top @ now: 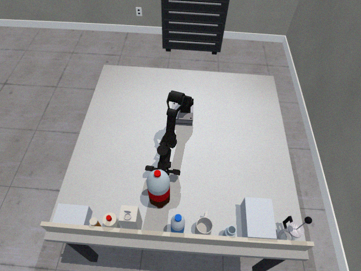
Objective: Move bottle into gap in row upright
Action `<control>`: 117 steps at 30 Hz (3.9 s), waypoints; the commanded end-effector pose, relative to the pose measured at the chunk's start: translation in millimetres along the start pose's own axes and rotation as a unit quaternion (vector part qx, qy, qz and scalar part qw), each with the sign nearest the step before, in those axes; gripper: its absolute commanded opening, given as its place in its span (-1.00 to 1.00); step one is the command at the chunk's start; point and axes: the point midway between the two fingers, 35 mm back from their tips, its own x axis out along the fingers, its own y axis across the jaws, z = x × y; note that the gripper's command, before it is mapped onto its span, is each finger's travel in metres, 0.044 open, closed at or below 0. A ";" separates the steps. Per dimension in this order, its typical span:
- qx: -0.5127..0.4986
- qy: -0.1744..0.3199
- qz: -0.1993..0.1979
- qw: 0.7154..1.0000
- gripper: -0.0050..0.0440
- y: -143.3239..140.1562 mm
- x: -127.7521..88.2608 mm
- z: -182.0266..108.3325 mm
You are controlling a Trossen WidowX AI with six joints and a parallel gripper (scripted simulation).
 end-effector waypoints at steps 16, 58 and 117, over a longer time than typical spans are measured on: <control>-0.002 -0.019 0.001 1.000 -1.00 2.9 11.7 21.0; -0.002 -0.019 0.000 1.000 -1.00 3.5 19.7 24.6; -0.002 -0.021 0.000 1.000 -1.00 4.9 35.3 35.5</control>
